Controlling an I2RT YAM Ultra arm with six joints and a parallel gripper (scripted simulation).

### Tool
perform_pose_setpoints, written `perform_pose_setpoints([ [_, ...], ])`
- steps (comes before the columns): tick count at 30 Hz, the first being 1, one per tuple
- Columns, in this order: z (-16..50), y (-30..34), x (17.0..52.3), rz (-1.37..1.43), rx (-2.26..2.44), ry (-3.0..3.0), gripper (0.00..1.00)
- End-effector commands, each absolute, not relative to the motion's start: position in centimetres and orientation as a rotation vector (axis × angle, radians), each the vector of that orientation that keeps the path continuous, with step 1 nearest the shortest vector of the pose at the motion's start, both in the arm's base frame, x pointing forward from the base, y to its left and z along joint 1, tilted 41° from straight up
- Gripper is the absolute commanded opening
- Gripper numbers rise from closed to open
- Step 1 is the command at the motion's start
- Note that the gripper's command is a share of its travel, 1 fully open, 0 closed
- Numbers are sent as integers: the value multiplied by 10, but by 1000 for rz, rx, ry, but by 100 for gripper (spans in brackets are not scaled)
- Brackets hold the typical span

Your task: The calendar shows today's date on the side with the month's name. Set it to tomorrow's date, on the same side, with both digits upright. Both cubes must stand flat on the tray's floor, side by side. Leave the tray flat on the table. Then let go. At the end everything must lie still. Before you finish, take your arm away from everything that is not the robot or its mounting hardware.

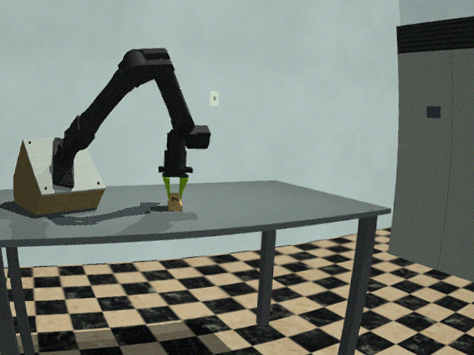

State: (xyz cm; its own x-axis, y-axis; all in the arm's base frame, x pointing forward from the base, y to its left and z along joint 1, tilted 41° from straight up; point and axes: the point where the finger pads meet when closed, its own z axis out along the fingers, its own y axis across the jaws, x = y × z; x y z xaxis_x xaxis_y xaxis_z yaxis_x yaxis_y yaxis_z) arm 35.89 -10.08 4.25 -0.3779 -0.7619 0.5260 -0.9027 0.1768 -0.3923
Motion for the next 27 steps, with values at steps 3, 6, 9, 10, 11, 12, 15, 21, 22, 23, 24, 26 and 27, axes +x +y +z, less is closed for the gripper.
perform_pose_setpoints([
  [3, 60, -93, 370, 1027, 1645, -2264, 26],
  [6, 60, -93, 370, 1027, 1645, -2264, 26],
  [9, 60, -93, 370, 1027, 1645, -2264, 26],
  [10, 60, -93, 370, 1027, 1645, -2264, 26],
  [11, 60, -93, 370, 1027, 1645, -2264, 26],
  [12, 60, -93, 370, 1027, 1645, -2264, 26],
  [15, 60, -93, 370, 1026, 1645, -2263, 26],
  [21, 60, -94, 370, 1023, 1640, -2265, 26],
  [22, 60, -94, 371, 1024, 1640, -2266, 26],
  [23, 60, -94, 371, 1024, 1640, -2266, 26],
  [24, 60, -94, 371, 1024, 1640, -2266, 26],
  [26, 60, -95, 371, 1025, 1638, -2267, 26],
  [27, 60, -95, 371, 1024, 1638, -2267, 26],
])
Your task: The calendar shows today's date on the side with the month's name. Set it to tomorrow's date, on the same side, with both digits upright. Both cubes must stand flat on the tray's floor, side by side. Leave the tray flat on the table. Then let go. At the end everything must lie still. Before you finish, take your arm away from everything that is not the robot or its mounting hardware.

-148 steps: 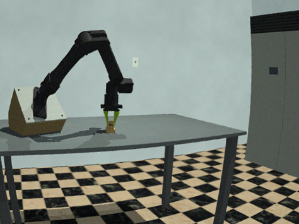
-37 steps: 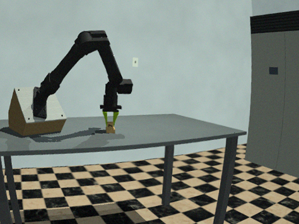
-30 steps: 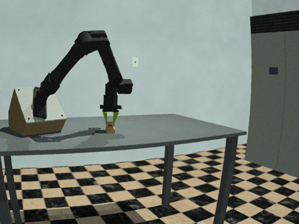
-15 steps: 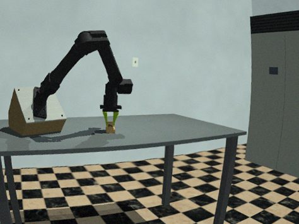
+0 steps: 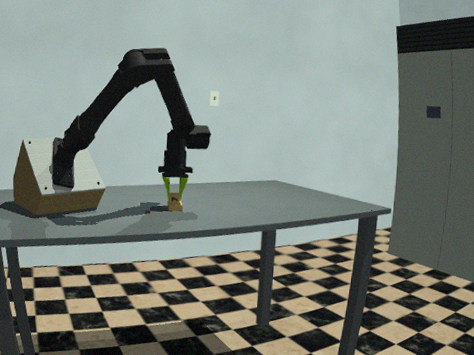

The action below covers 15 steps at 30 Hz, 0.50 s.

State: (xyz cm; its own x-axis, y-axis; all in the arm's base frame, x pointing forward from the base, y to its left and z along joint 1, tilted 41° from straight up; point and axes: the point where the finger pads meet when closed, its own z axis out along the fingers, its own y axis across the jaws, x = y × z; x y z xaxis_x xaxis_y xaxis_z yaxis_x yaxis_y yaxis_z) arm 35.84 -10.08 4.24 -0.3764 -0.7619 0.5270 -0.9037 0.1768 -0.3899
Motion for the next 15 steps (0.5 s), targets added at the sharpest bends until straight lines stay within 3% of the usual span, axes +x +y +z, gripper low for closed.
perform_pose_setpoints([
  [1, 61, -95, 371, 1024, 1637, -2268, 26],
  [15, 61, -95, 373, 1032, 1636, -2273, 26],
])
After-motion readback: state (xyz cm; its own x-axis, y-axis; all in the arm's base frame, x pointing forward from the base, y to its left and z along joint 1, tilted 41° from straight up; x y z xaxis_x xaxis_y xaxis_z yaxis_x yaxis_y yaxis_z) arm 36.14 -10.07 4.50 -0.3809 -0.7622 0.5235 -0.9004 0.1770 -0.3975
